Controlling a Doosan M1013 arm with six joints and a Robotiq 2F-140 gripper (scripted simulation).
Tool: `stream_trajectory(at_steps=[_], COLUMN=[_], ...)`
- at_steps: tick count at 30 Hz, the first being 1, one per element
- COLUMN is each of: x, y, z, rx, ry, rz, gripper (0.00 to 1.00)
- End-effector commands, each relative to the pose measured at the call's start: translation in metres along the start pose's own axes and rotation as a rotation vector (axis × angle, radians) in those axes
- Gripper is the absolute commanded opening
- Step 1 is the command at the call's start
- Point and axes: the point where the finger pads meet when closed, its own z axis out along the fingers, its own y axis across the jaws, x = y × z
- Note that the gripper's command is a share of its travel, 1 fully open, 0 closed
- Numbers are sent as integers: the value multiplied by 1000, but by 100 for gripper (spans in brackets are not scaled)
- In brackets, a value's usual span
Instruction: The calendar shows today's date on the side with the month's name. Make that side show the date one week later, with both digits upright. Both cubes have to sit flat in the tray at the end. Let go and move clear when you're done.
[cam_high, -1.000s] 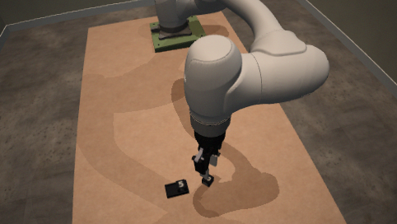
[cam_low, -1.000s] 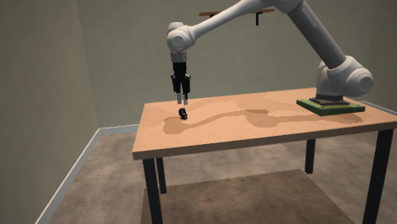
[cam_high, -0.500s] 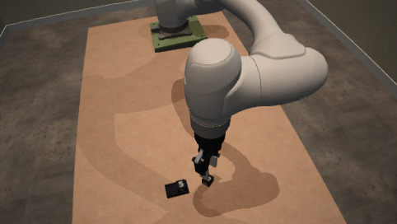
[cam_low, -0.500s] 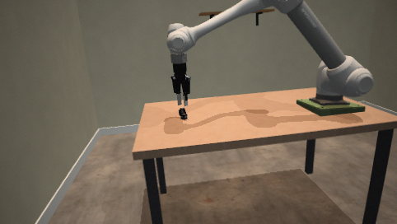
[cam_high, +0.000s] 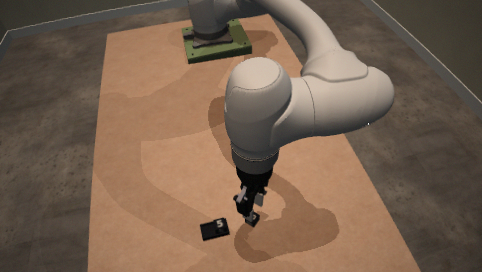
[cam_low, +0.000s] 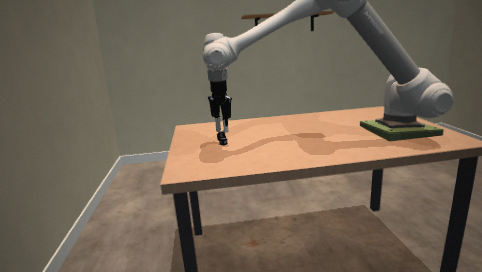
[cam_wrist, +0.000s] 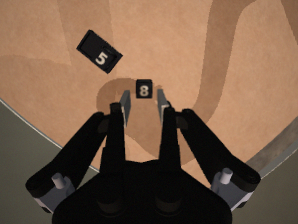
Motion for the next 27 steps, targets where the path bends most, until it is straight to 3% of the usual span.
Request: stream_trajectory(at_steps=[1, 27], x=[0, 0], y=[0, 0], z=[3, 26], rx=[0, 0], ry=[0, 0], rz=[0, 0], gripper=[35, 35])
